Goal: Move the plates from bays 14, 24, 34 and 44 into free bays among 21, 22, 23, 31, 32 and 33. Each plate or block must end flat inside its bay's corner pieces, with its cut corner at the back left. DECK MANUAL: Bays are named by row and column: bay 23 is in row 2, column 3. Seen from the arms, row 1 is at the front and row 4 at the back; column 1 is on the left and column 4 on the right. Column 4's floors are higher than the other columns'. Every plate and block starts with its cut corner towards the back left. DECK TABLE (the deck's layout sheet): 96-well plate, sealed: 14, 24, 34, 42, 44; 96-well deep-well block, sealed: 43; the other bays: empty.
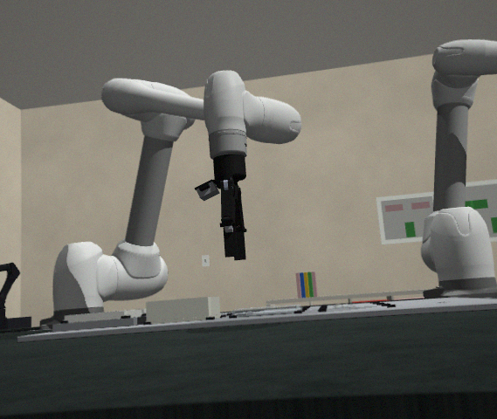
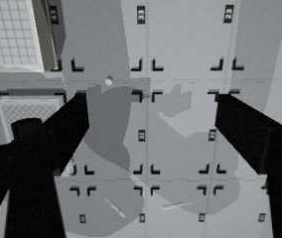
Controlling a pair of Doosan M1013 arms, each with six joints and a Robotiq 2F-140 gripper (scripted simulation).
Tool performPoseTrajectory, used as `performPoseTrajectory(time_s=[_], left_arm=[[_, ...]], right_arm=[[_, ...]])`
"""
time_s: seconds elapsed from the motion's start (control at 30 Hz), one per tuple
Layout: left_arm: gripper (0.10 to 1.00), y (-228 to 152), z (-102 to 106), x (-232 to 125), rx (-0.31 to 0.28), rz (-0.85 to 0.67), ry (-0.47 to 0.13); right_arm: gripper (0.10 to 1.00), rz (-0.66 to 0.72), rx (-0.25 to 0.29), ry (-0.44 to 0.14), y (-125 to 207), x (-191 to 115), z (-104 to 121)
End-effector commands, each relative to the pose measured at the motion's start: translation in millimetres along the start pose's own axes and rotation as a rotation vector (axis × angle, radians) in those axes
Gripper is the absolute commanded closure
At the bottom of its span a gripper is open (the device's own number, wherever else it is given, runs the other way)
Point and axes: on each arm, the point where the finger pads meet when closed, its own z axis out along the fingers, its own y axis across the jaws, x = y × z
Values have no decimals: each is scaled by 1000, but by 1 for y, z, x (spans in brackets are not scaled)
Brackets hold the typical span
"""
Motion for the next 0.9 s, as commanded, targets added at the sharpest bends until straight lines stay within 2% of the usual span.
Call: performPoseTrajectory(time_s=[0.0,0.87], left_arm=[[98,0,-1,0,0,0,2],[98,0,-1,0,0,0,2]], right_arm=[[98,0,1,-1,4,6,-1],[98,0,1,-1,48,83,-4]])
